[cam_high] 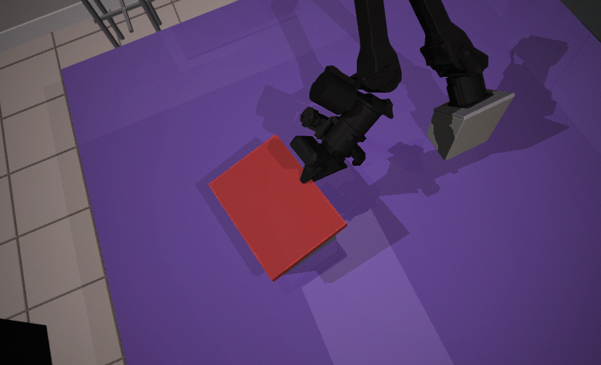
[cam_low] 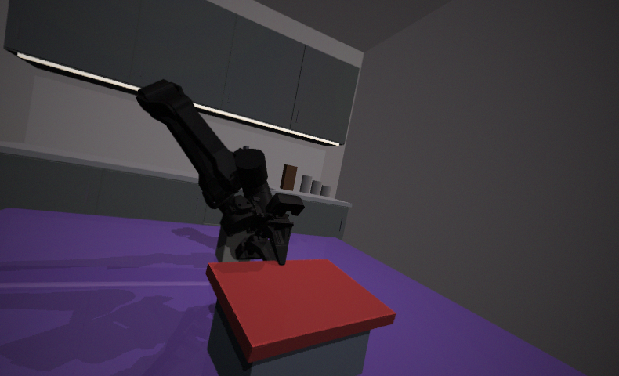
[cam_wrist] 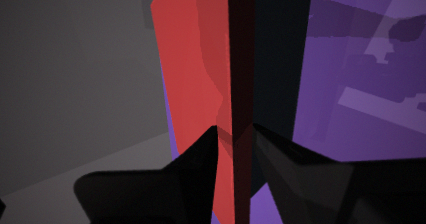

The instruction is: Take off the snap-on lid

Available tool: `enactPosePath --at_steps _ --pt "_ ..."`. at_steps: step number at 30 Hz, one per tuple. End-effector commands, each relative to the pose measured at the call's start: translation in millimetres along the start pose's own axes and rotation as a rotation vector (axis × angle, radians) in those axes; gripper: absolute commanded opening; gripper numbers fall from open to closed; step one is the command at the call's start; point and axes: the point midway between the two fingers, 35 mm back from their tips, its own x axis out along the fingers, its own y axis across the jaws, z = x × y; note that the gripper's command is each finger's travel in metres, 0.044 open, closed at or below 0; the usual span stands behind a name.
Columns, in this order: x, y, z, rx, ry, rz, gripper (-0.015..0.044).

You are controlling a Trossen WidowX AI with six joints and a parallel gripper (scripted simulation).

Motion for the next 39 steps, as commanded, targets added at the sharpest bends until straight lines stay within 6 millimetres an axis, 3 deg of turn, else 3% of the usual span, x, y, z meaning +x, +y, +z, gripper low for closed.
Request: enactPosePath --at_steps 1,39 --pt "-2.9 6.7 0.6 0.003 -0.003 0.005 0.0000" --pt "-22.4 55.9 0.7 0.005 -0.002 0.006 0.0000"
